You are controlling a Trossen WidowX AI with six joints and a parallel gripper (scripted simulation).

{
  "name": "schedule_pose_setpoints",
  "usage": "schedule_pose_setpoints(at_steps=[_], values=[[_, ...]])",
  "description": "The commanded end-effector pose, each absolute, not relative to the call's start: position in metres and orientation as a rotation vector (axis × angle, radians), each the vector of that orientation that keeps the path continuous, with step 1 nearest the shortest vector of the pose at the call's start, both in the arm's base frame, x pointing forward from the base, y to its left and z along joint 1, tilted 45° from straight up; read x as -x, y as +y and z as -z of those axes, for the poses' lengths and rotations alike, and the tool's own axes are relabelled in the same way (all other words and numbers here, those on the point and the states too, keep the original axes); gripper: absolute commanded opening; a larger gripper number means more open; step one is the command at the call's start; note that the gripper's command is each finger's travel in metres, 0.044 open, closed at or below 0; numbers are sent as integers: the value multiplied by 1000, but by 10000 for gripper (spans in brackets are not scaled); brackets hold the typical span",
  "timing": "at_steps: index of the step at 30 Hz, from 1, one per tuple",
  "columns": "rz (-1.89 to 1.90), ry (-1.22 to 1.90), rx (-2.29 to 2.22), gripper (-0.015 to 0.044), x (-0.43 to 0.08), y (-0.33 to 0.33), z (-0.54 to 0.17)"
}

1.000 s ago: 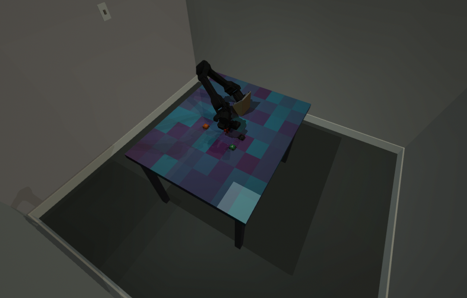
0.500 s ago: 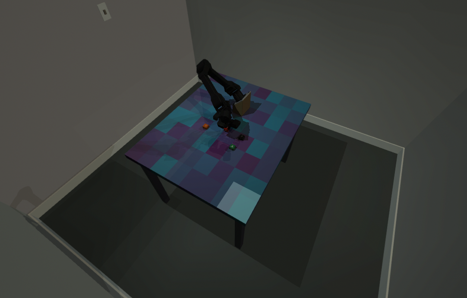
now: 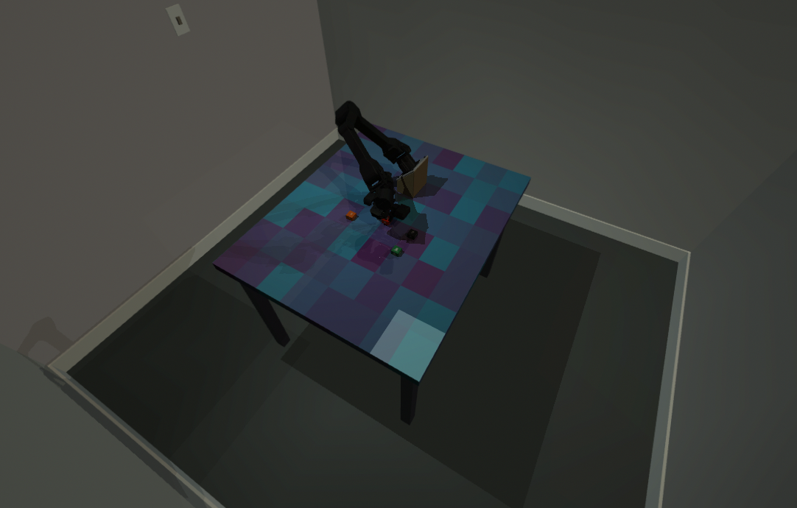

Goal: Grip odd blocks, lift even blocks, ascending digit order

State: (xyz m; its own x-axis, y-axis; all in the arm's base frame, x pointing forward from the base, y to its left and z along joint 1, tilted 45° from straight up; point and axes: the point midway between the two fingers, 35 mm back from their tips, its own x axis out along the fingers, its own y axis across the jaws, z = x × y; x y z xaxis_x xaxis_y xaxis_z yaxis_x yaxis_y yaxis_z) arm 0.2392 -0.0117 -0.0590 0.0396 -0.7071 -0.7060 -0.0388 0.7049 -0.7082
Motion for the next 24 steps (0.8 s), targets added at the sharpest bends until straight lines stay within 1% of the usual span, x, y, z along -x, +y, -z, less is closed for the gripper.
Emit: schedule_pose_setpoints(at_steps=[1, 15, 24], values=[[572, 1468, 657, 120, -238, -17, 64], [573, 1468, 657, 120, -238, -20, 67], [573, 1468, 657, 356, -238, -20, 67]])
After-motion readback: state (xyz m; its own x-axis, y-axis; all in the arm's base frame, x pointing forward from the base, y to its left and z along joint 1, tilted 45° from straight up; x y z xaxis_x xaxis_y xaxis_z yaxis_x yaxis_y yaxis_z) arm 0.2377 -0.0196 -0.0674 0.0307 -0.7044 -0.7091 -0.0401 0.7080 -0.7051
